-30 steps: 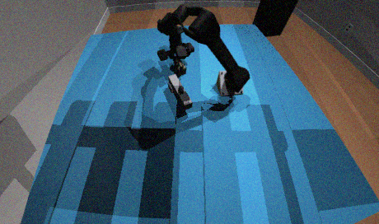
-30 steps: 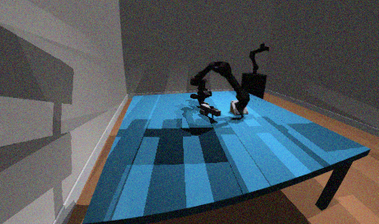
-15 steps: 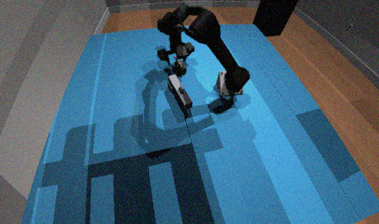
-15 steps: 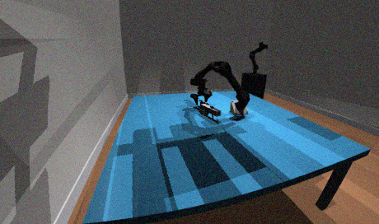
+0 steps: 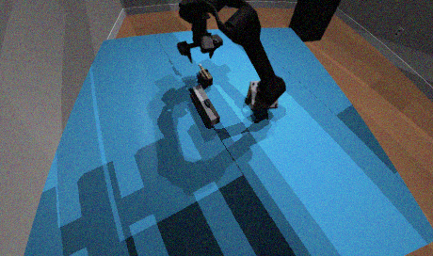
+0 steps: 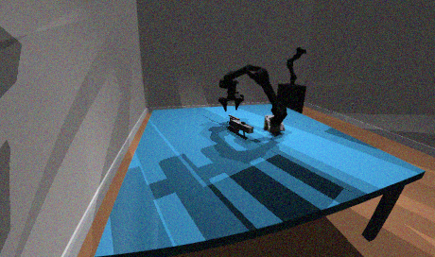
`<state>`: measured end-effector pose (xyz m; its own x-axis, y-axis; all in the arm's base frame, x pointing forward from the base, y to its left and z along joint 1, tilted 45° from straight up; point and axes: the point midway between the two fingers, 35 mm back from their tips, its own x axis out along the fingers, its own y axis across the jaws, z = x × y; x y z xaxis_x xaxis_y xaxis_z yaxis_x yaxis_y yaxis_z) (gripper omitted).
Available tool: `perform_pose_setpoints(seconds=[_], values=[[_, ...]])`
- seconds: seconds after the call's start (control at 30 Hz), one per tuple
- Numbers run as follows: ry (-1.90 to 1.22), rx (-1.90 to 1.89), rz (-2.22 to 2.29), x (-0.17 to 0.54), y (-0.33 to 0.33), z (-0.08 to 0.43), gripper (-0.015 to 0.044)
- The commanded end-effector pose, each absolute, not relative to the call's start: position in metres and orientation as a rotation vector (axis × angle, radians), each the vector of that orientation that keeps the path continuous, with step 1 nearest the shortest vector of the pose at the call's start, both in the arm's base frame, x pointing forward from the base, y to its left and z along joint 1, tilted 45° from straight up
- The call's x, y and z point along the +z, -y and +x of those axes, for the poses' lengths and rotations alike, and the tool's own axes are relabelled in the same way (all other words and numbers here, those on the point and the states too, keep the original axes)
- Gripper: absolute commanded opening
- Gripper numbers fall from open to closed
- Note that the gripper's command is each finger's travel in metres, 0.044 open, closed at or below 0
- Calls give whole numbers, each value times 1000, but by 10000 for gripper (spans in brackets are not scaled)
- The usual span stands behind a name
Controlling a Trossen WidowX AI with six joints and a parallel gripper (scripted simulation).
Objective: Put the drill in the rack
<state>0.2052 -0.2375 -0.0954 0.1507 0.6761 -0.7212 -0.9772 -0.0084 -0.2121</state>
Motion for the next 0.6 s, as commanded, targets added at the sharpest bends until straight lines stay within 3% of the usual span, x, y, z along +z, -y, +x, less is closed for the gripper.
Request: perform_pose_setpoints(seconds=[0.0, 0.27, 0.57], values=[[-491, 1377, -791, -94, 238, 206, 440], [-798, 883, -532, -36, 247, 244, 440], [-783, 345, -106, 48, 233, 276, 440]])
